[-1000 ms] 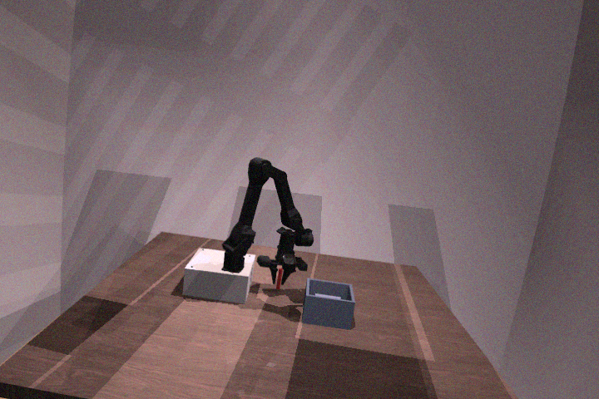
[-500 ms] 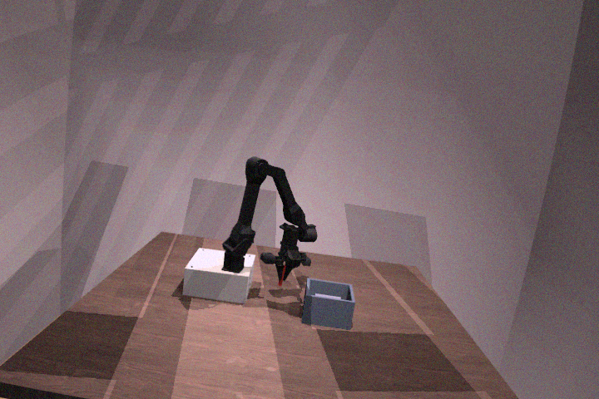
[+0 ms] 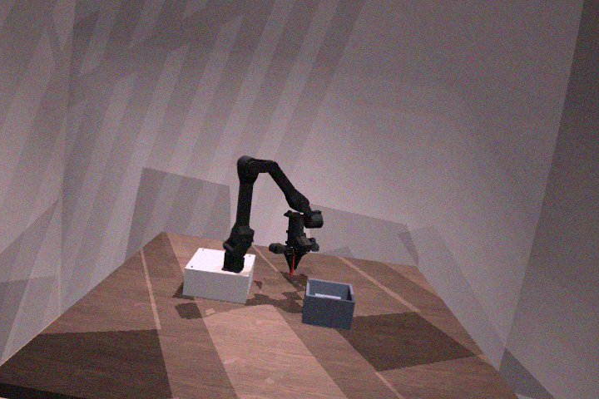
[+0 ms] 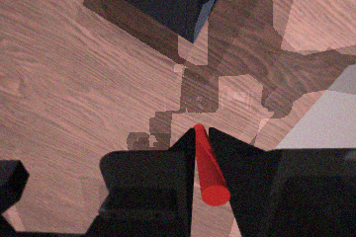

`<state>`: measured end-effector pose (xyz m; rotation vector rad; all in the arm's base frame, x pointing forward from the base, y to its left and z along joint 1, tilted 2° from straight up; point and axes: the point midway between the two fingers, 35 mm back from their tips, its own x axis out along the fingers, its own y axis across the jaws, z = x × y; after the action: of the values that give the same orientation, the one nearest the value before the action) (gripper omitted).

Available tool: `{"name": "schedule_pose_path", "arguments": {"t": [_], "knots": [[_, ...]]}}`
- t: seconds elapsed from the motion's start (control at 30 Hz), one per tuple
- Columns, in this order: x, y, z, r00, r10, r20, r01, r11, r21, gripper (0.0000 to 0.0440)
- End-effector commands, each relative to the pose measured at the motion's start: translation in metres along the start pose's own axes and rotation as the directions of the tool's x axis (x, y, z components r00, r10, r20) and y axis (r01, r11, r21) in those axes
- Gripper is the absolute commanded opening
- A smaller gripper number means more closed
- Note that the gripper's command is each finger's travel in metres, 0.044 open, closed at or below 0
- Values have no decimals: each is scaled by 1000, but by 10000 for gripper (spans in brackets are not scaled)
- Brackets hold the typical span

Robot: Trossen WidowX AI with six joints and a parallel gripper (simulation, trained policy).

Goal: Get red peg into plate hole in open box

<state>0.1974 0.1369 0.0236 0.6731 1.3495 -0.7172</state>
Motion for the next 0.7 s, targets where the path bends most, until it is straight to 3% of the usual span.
{"name": "schedule_pose_path", "arguments": {"t": [0.0,0.3,0.67], "knots": [[-21,11,13,999,43,32,-42,999,-23,0],[-50,26,45,993,79,84,-75,996,-45,0],[-56,30,93,990,78,116,-78,997,-1,0]]}}
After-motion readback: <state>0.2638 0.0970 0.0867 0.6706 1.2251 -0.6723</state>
